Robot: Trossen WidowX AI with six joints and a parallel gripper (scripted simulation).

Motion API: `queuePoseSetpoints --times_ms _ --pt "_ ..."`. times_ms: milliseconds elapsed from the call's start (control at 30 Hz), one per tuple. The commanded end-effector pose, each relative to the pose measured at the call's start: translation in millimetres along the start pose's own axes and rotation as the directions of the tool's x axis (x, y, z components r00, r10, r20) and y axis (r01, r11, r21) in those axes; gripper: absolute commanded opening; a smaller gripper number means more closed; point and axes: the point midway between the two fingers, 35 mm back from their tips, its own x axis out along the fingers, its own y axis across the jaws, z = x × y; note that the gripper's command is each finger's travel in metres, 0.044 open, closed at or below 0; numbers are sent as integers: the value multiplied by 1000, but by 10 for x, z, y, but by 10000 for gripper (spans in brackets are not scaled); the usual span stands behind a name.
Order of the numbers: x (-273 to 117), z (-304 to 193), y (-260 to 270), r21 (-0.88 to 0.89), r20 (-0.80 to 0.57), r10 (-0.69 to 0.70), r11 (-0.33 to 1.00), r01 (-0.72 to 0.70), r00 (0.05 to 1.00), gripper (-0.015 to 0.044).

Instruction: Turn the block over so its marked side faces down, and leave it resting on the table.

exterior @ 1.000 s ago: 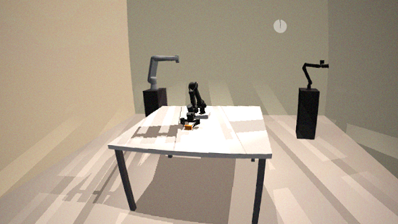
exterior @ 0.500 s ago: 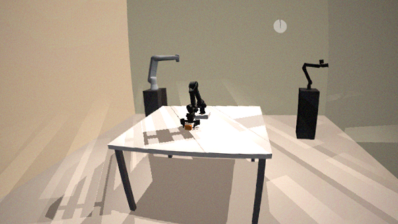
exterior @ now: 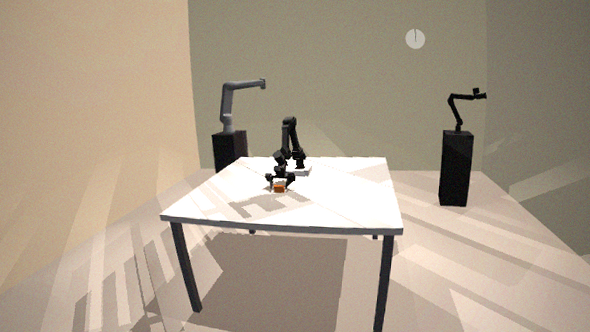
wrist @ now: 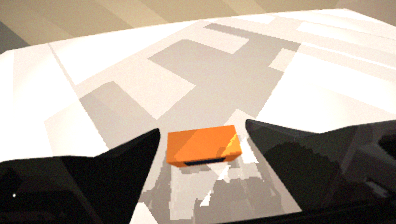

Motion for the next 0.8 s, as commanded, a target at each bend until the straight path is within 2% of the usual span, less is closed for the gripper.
queuePoseSetpoints --times_ms 0,100,667,767 --pt "-550 359 25 -24 -246 -15 1000 10 969 440" --pt "-653 311 39 -25 -302 -13 1000 5 953 440" --pt "-655 315 39 -24 -310 -12 1000 5 951 440" --pt "-600 398 32 -20 -373 -11 1000 4 928 440"
